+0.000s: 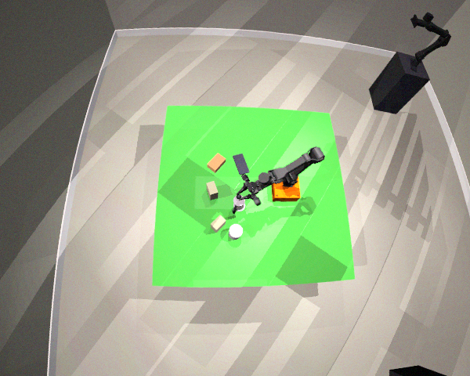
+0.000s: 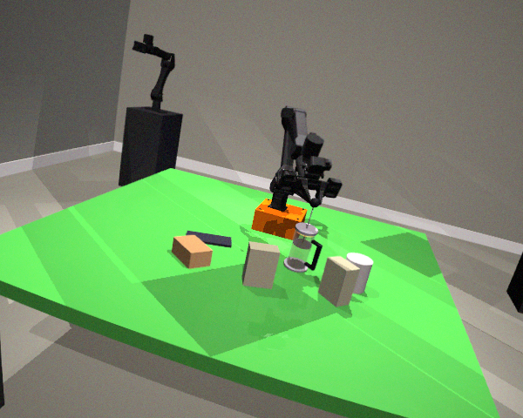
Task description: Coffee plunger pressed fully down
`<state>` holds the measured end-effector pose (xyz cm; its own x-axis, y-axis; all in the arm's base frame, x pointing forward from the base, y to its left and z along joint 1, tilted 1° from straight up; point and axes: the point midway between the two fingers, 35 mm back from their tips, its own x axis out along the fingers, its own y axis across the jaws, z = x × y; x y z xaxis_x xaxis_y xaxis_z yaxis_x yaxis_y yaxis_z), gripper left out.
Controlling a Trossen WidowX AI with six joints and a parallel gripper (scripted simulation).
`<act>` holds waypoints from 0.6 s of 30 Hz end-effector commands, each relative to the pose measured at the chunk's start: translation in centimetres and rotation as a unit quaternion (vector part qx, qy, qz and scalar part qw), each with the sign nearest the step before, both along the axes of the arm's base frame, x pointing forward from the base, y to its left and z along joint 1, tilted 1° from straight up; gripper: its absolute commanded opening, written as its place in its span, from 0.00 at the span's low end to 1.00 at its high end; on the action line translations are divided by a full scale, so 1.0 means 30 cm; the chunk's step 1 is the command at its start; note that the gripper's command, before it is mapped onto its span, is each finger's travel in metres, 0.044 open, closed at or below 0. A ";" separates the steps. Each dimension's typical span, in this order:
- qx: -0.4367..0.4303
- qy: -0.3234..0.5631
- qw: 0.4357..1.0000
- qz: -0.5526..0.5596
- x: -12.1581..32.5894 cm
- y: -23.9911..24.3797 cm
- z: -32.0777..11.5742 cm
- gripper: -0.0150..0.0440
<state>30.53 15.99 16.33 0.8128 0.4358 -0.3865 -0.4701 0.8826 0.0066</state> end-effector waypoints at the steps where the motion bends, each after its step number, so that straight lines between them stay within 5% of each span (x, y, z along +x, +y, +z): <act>1: -0.021 0.043 0.999 -0.002 -0.024 -0.013 -0.124 0.45; 18: -0.021 0.043 0.999 -0.001 0.018 0.014 -0.191 0.45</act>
<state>31.70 16.76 13.79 0.8124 0.4369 -0.3862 -0.4718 0.8817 0.0049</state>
